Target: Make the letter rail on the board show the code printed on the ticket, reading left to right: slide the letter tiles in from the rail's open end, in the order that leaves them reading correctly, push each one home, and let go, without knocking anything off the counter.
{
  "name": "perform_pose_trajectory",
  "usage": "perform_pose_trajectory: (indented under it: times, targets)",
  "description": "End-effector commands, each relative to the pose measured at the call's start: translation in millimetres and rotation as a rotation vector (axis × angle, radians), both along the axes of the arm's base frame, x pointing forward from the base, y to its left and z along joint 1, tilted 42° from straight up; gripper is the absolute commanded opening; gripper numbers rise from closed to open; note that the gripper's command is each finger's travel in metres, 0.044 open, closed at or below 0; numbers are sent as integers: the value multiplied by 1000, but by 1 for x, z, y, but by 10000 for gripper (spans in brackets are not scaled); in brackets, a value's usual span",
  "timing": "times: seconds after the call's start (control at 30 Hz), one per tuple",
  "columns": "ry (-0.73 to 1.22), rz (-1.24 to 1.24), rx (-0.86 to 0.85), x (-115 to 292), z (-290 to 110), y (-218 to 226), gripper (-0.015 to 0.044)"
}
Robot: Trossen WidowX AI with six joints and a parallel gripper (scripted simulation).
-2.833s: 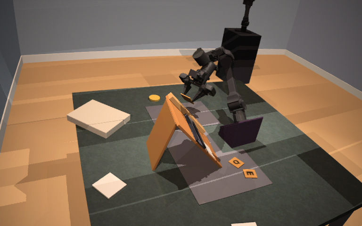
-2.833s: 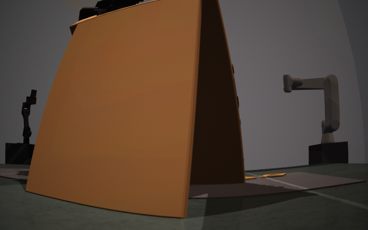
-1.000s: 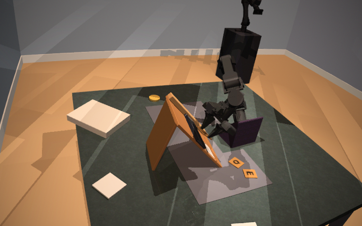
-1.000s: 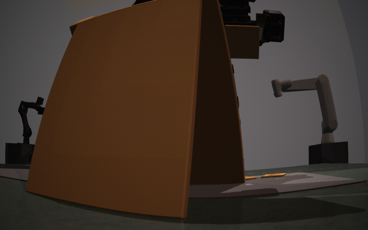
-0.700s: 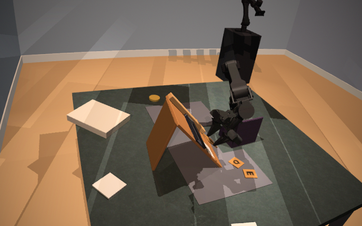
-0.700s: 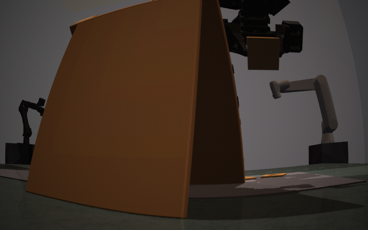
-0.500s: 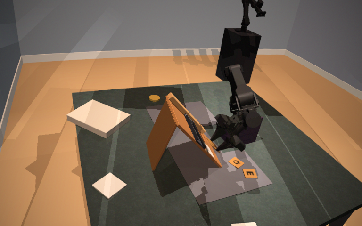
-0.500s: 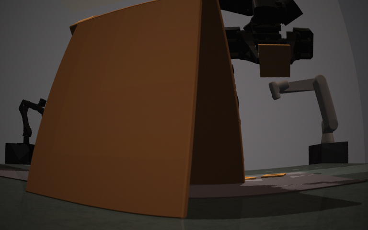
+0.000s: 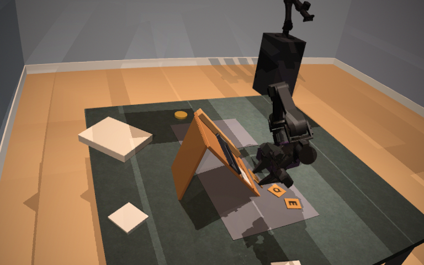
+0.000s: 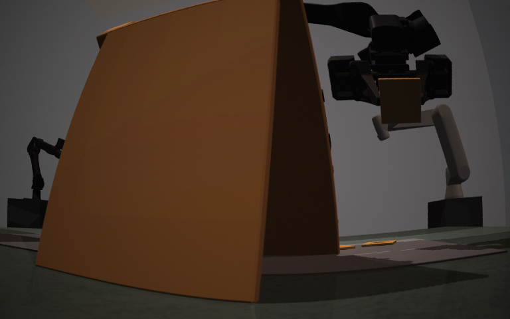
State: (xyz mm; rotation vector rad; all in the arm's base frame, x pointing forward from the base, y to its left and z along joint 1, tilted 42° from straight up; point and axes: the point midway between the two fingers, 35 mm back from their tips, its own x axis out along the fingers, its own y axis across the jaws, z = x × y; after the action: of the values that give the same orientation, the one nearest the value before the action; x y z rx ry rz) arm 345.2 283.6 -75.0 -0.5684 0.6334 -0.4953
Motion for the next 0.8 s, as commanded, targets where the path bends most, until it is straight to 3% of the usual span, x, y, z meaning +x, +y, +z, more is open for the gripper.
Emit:
perform_pose_trajectory:
  times: [0.0, 0.3, 0.77]
  targets:
    - [-13, 0, 10, 7, 0, -1, 0]
    - [-17, -1, 7, 37, -16, -26, 0]
    - [-18, -1, 7, 37, -16, -27, 0]
